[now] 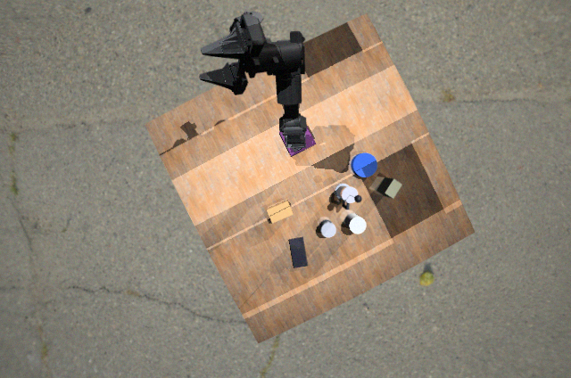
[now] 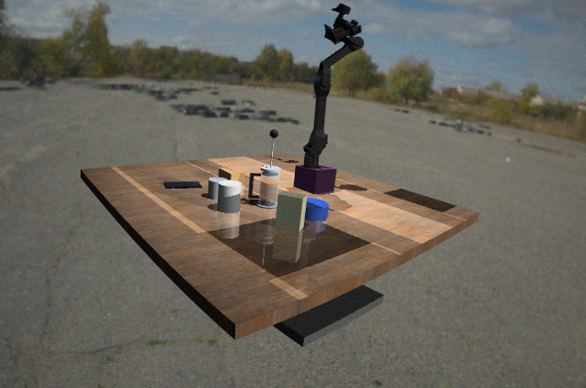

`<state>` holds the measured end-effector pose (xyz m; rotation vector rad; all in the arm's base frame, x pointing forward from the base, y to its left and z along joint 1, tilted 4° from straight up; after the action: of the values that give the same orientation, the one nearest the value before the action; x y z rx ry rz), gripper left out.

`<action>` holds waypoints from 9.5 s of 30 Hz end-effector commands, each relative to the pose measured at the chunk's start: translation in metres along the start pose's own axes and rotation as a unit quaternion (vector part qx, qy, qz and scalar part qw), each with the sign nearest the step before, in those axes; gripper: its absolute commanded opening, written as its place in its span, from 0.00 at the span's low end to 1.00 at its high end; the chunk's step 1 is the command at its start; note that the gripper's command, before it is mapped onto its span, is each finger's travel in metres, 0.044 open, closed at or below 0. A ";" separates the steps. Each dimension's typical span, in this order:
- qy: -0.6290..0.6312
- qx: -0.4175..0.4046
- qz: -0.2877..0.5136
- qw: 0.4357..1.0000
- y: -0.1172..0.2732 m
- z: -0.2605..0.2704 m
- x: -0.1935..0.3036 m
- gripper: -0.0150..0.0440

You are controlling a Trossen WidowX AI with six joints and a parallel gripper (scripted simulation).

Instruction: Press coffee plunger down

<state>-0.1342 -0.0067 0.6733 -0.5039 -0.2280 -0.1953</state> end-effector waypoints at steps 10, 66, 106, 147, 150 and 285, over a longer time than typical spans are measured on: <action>-0.133 -0.112 -0.051 0.983 0.027 0.026 -0.009 1.00; 0.100 -0.606 0.733 0.294 0.369 -0.178 0.233 1.00; 0.373 -0.221 0.857 0.280 0.354 -0.411 0.235 1.00; 0.372 -0.221 0.857 0.281 0.369 -0.426 0.251 0.46; 0.372 -0.221 0.857 0.281 0.371 -0.429 0.251 0.46; 0.367 -0.222 0.855 0.291 0.422 -0.508 0.267 0.95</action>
<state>0.3075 0.0686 0.1201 -0.8962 1.4316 1.7493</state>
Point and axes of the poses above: the point midway between the two fingers, 35 mm back from their tips, its own y axis back along the fingers, its own z axis across the jaws, x = y × z, the point moved 6 cm from there along y, back along the fingers, and after that the axes turned 13 degrees about -y, right-handed, at the moved point
